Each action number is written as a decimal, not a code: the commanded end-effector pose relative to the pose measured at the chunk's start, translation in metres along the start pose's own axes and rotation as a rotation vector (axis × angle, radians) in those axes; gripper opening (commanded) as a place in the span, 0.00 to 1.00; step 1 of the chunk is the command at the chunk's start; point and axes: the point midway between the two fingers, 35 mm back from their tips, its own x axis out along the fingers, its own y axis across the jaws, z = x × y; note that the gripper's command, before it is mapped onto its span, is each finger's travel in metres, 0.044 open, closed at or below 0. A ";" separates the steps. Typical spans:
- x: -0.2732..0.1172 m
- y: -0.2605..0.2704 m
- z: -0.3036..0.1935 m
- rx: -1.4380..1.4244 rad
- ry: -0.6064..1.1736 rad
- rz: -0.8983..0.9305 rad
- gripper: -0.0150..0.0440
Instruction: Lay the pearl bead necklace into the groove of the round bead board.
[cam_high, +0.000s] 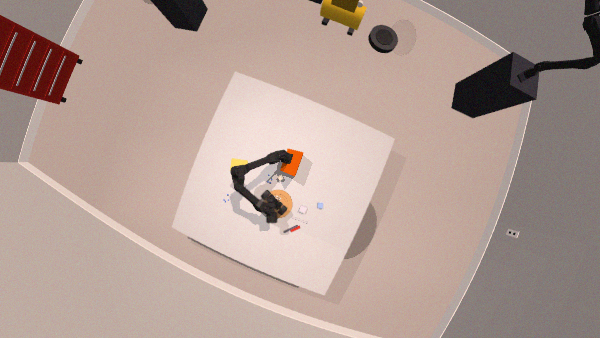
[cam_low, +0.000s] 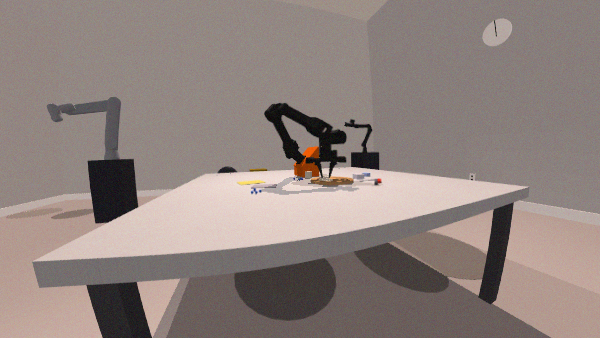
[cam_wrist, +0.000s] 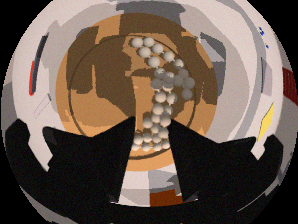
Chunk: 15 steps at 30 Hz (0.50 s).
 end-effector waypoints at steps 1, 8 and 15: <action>0.000 0.000 0.000 0.001 0.000 0.000 0.42; 0.000 0.000 0.000 0.001 0.000 0.000 0.34; 0.000 0.000 0.000 0.001 0.000 0.000 0.26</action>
